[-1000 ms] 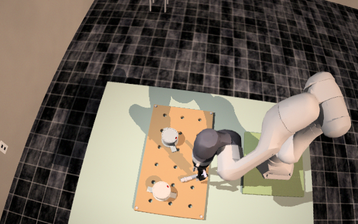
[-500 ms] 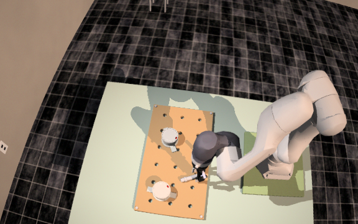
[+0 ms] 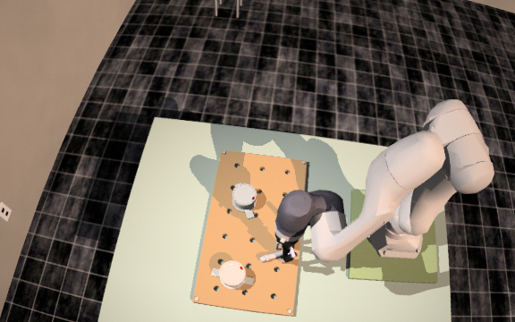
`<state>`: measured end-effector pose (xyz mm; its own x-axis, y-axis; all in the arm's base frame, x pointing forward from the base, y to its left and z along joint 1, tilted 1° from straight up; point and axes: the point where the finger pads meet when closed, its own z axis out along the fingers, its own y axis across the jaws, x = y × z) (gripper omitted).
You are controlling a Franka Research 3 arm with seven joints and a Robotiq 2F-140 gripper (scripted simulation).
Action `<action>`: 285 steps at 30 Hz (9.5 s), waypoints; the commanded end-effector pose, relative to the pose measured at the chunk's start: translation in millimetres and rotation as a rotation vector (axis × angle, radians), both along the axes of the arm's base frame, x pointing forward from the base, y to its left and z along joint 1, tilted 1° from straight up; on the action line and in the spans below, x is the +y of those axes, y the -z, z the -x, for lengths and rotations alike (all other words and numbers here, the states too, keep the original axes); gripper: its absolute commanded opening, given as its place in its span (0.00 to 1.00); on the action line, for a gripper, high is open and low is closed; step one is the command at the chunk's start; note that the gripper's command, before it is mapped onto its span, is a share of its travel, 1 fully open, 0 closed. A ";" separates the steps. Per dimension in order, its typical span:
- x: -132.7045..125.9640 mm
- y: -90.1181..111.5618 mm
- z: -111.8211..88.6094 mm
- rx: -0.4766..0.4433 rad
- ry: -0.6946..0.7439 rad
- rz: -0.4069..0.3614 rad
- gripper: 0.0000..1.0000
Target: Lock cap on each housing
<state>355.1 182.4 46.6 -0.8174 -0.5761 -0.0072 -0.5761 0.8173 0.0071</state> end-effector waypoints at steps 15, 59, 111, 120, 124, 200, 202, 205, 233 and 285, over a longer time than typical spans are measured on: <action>-0.3 4.6 -1.9 -0.006 0.011 0.001 0.36; -0.3 4.7 -2.0 -0.006 0.011 0.001 0.10; -0.3 4.7 -2.0 -0.006 0.011 0.001 0.10; -0.3 4.7 -2.0 -0.006 0.011 0.001 0.10; -0.3 4.7 -2.0 -0.006 0.011 0.001 0.10; -1.1 -72.2 -1.3 -0.006 0.011 0.001 0.10; -1.1 -77.1 -1.3 -0.006 0.011 0.001 0.10; -1.2 -84.5 -1.2 -0.006 0.011 0.001 0.10; -1.6 -134.2 -0.8 -0.006 0.011 0.001 0.10; 0.1 -145.4 -6.6 -0.007 0.011 0.001 0.10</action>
<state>357.9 182.5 190.4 -0.8252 -0.5647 -0.0087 -0.5648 0.8252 0.0073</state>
